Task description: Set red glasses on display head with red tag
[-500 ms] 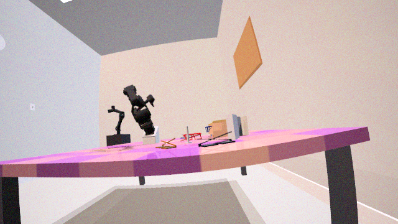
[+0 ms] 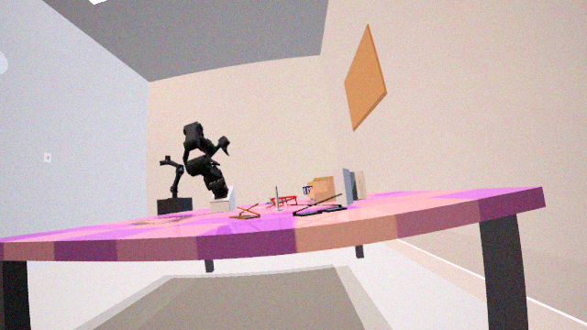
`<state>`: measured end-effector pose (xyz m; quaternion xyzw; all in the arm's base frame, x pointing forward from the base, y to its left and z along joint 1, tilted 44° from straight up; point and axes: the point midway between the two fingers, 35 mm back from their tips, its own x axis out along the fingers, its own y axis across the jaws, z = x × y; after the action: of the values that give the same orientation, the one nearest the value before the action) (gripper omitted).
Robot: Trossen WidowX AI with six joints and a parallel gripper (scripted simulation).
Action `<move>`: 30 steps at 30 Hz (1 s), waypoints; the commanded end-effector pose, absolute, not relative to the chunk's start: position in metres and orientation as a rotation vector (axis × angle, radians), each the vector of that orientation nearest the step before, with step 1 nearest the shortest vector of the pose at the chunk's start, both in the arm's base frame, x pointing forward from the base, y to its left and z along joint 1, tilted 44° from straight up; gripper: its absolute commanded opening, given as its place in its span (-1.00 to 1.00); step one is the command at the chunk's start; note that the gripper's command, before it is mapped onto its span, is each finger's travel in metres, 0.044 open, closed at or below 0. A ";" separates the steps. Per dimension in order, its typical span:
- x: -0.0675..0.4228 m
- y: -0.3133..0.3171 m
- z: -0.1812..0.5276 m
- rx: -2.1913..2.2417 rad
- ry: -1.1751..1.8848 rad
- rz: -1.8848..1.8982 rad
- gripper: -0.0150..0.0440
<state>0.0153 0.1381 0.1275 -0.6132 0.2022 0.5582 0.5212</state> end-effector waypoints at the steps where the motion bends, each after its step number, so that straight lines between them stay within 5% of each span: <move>1: 0.037 0.152 0.127 -1.611 0.515 1.260 0.29; 13: 0.149 0.162 0.098 -2.077 0.803 1.160 0.19; 30: 0.258 0.050 0.021 -2.253 1.400 1.624 0.19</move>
<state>0.2470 0.0723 0.0348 -0.7447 0.4424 0.4951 0.0675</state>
